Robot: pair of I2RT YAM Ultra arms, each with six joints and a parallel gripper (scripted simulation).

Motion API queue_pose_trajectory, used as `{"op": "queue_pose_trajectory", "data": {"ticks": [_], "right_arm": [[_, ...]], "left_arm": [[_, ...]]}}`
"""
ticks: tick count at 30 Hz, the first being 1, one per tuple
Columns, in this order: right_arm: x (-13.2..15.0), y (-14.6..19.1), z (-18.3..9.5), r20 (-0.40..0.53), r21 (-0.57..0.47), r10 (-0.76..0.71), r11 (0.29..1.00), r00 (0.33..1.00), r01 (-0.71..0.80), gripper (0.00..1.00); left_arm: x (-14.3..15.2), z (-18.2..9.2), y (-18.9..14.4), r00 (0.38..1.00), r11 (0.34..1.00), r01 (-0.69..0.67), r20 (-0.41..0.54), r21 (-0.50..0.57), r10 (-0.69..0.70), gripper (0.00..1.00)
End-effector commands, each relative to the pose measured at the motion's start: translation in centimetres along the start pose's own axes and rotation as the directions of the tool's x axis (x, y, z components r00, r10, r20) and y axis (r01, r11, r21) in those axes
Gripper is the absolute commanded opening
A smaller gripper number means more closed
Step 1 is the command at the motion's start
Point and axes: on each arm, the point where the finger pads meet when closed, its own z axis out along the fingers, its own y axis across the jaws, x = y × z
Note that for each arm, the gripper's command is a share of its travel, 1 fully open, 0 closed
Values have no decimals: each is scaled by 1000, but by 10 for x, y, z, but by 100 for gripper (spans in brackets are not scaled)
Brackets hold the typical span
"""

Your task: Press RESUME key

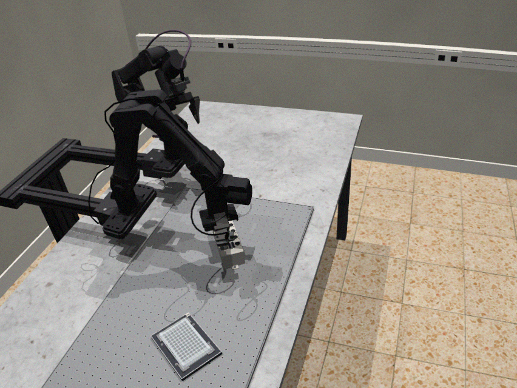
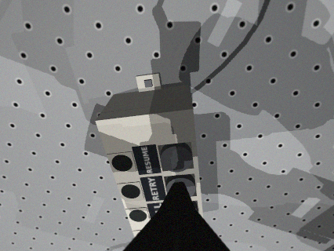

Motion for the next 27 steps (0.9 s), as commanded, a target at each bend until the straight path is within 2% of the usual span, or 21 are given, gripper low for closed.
{"op": "queue_pose_trajectory", "data": {"ticks": [1,27], "right_arm": [[-7,9,-5,27,-44,5,999,1000,-4,0],[-1,-1,-2,11,-16,0,1000,1000,0,0]], "left_arm": [[-7,4,8,1000,999,29,10,-37,-29,100],[-7,9,11,1000,998,28,11,-52,-27,100]]}}
